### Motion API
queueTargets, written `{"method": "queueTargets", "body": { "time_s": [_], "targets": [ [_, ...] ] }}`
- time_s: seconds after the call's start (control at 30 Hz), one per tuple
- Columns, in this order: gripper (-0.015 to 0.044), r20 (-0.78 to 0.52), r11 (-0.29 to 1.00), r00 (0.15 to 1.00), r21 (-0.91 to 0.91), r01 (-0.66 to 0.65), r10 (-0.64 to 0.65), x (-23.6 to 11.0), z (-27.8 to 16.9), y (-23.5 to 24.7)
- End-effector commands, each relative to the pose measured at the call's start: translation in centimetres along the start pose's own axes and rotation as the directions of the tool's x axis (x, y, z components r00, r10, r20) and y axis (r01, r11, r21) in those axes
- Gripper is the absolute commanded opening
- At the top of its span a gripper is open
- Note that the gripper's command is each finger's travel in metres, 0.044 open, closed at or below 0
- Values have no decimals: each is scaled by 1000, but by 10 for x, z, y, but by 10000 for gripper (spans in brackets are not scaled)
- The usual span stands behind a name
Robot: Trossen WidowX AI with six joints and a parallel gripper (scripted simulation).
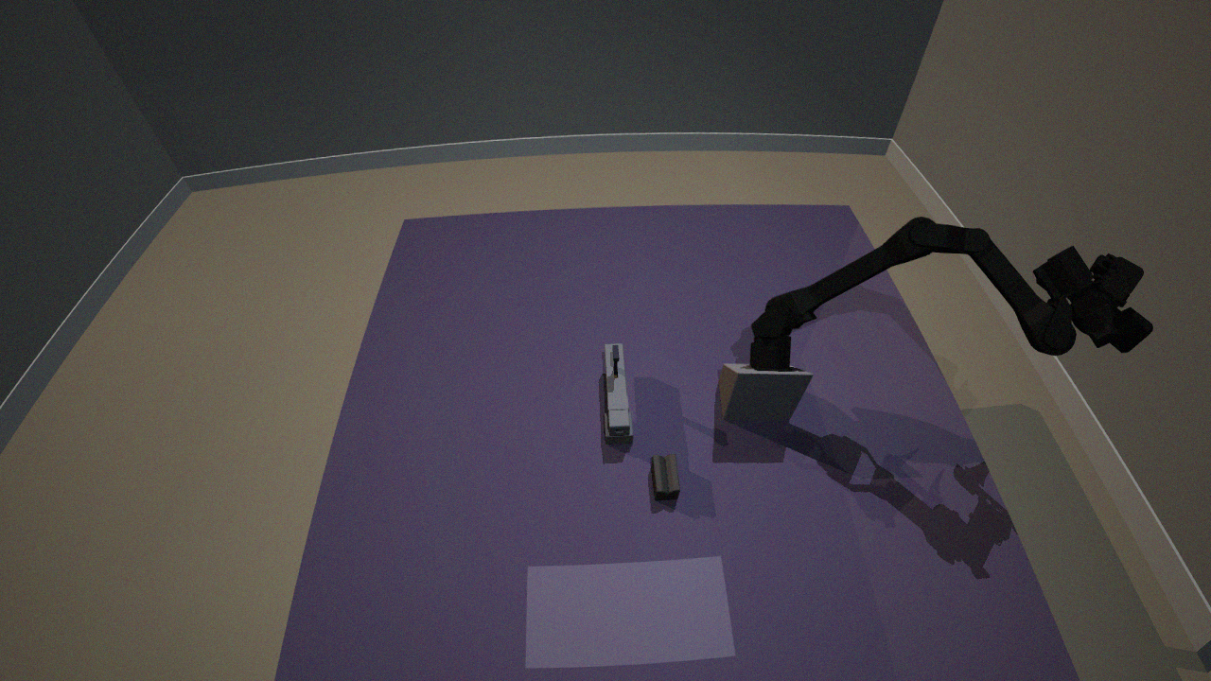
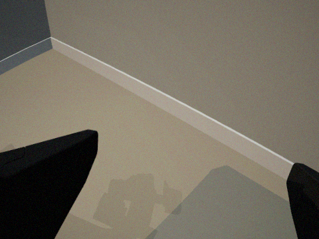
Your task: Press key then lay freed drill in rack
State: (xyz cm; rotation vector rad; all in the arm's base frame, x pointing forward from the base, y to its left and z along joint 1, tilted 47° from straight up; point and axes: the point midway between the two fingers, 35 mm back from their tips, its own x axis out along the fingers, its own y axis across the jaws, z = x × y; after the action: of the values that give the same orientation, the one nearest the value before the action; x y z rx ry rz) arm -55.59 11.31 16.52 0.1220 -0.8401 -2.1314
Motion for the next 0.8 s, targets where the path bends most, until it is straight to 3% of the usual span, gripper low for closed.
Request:
{"method": "queueTargets", "body": {
  "time_s": [0.0, 0.27, 0.47, 0.77],
  "targets": [
    [374, 0, 1000, 1000, 0, 0, 0, 0, 0, 0],
    [164, 6, 1000, 1000, 2, 6, -6, -2, 2, -1],
    [6, 174, 978, 963, 87, 191, -204, -71, 45, -35],
    [0, 384, 843, 752, 289, 453, -535, -212, 93, -74]
  ]
}}
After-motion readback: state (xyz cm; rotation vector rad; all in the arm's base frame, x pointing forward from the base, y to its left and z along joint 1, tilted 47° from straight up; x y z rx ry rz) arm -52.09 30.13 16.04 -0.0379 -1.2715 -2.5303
